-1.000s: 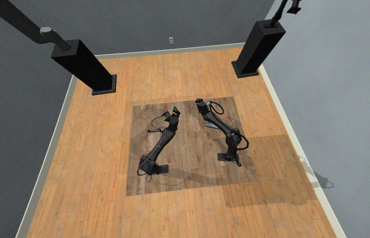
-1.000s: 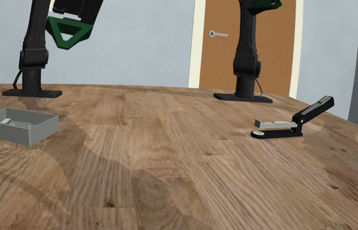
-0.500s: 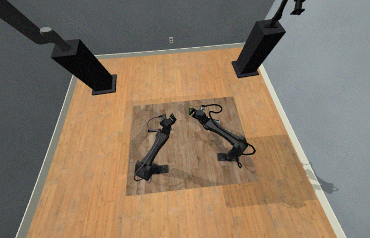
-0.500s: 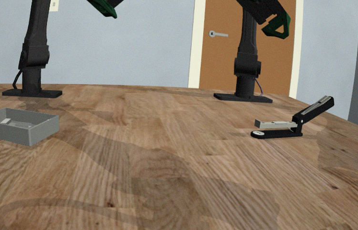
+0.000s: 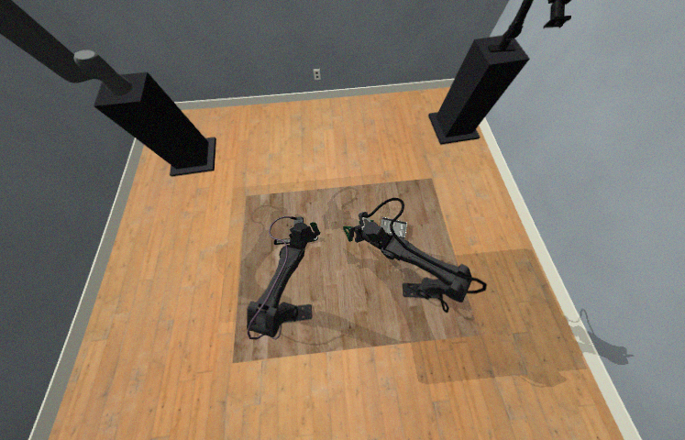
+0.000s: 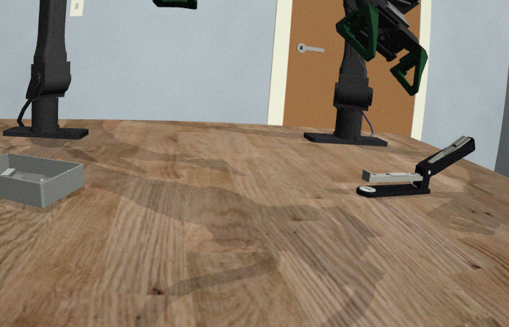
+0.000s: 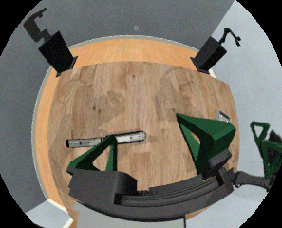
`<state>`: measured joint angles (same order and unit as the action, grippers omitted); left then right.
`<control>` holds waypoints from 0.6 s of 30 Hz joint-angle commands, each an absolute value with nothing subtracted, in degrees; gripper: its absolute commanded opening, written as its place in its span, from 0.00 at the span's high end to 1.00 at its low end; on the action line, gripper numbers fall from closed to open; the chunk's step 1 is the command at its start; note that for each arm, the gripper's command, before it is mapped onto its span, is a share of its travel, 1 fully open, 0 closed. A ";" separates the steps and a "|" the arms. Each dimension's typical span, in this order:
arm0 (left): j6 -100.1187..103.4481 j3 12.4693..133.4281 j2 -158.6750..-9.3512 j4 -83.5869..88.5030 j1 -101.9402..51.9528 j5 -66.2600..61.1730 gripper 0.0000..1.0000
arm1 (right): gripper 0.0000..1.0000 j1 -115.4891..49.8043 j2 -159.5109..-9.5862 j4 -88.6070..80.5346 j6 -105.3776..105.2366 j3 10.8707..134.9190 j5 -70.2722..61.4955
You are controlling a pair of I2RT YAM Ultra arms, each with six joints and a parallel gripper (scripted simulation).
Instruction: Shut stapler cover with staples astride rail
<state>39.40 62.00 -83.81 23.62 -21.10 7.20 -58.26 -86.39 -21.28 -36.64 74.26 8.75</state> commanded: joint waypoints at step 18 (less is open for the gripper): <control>23.48 60.10 -84.92 33.37 -13.85 -1.37 0.00 | 0.00 -69.86 -70.97 -26.36 -7.85 64.97 2.20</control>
<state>24.71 59.79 -85.47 33.21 -13.89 -0.54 -69.21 -72.51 -25.96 -10.07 65.87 2.55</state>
